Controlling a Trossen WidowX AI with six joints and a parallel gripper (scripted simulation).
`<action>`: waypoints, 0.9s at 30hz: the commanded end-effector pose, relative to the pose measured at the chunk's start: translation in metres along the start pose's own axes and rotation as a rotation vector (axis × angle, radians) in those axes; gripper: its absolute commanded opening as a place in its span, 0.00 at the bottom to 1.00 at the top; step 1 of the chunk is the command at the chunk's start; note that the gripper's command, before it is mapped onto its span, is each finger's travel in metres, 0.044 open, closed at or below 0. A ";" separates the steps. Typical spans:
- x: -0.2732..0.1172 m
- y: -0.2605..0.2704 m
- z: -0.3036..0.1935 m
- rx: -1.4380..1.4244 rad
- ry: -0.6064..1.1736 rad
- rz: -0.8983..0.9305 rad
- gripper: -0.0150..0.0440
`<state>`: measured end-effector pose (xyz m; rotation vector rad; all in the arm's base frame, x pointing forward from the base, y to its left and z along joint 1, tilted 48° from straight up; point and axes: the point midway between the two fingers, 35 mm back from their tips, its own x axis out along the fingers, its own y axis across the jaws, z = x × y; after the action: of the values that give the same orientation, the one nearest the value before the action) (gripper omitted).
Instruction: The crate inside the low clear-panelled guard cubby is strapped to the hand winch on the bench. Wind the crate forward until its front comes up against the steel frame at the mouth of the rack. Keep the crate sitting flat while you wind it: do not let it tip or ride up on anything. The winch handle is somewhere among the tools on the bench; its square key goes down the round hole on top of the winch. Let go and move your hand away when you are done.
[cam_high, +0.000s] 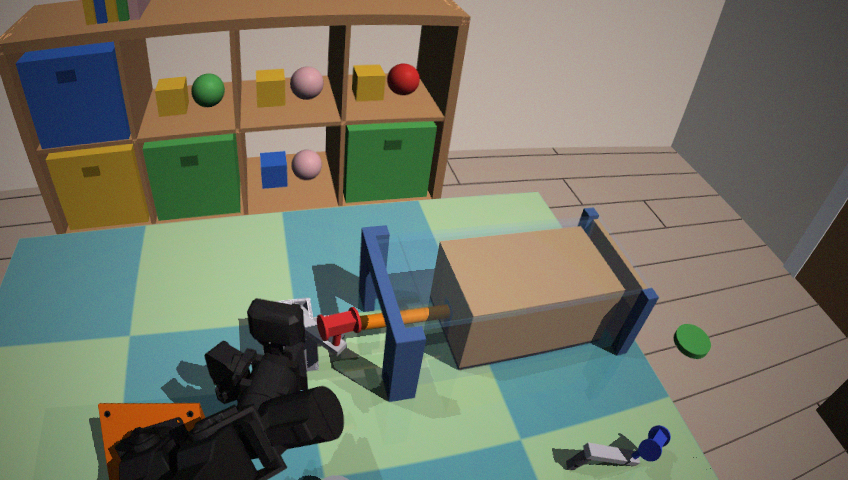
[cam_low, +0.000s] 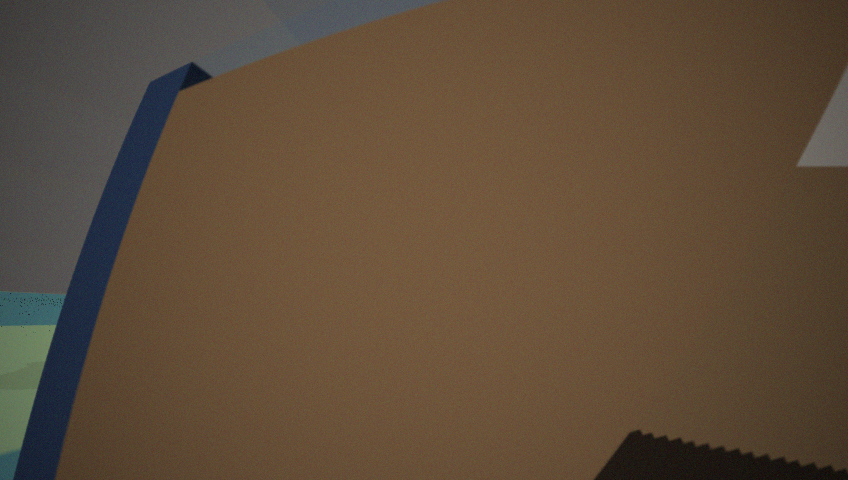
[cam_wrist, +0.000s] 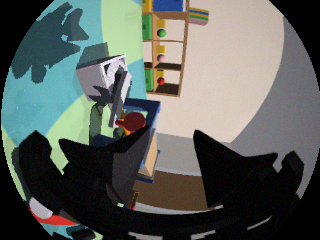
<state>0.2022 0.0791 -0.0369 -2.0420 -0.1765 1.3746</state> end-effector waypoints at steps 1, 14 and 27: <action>0.001 0.000 0.000 0.001 -0.006 0.004 0.71; 0.062 -0.009 -0.016 0.379 -0.190 0.547 1.00; 0.102 -0.029 -0.004 0.473 0.016 1.168 1.00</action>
<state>0.2584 0.1304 -0.0875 -1.6595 1.0288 1.8152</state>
